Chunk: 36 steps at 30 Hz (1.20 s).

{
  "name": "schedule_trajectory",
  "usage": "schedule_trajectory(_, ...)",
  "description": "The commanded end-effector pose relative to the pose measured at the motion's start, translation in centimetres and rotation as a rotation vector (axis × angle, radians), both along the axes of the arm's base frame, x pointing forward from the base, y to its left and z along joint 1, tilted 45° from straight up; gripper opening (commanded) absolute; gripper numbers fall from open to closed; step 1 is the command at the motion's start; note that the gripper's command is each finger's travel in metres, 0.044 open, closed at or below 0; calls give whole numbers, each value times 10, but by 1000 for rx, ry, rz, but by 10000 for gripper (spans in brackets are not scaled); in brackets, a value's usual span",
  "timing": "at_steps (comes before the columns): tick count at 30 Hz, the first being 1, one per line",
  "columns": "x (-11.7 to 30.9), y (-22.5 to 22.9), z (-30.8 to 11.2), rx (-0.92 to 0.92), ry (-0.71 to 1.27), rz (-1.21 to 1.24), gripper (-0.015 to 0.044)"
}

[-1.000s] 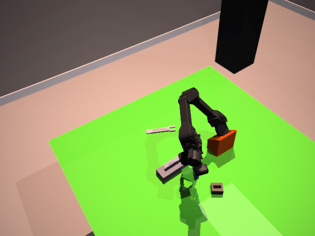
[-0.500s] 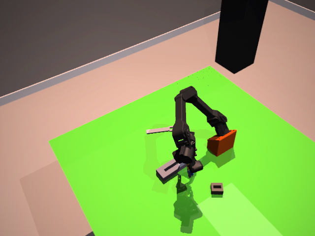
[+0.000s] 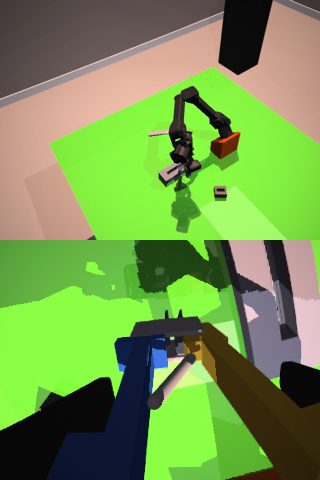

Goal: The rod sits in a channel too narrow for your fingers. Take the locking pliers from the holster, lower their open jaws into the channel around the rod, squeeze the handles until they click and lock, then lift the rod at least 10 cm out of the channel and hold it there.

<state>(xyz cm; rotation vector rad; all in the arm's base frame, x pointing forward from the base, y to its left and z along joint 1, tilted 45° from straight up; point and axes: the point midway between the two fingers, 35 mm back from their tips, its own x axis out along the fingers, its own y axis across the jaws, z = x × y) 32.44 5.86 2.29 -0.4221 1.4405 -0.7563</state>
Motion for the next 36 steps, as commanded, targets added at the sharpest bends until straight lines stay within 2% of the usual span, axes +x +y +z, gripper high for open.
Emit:
schedule_trajectory(1, 3, -6, 10, -1, 3, 22, 323)
schedule_trajectory(36, 11, -65, 57, -29, 125, 136, 323)
